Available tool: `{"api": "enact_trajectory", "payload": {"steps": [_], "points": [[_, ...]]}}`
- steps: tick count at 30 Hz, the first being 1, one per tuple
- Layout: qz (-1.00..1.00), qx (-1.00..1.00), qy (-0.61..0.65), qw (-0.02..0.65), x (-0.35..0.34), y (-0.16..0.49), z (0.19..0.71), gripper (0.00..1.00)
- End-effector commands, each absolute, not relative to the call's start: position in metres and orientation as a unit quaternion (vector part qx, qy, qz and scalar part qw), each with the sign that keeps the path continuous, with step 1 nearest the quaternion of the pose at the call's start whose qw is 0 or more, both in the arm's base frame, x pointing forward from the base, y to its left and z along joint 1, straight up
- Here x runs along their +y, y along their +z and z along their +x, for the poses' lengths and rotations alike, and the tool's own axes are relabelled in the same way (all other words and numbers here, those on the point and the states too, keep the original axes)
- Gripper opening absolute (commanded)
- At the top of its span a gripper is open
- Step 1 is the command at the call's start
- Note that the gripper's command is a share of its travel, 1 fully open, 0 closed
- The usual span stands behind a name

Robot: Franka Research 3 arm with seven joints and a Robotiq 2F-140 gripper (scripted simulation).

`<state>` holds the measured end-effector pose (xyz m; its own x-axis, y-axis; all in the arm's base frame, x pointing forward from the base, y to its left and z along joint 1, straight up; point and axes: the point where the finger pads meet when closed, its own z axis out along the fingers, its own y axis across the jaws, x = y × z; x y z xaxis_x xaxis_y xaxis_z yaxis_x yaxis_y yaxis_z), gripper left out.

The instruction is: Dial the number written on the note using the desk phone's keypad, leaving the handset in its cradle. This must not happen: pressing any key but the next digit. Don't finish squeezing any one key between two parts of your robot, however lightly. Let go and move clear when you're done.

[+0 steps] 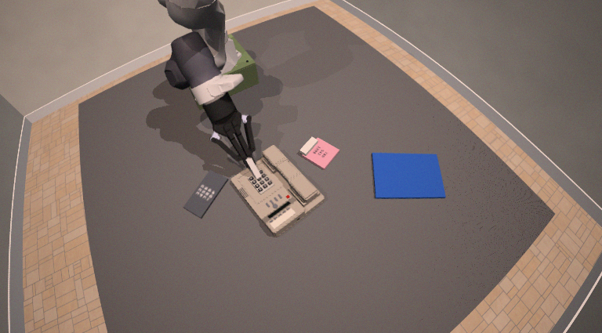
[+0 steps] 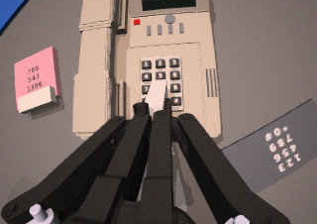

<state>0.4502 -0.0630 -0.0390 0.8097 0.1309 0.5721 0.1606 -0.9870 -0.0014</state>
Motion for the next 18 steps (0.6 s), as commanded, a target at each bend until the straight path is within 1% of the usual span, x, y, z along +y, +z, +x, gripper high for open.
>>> {"api": "enact_trajectory", "payload": {"steps": [1, 18], "points": [[-0.951, -0.078, -0.3, 0.025, -0.0626, -0.0363, 0.4511, 0.0], [-0.951, -0.078, -0.3, 0.025, -0.0615, -0.0293, 0.4576, 0.0]]}}
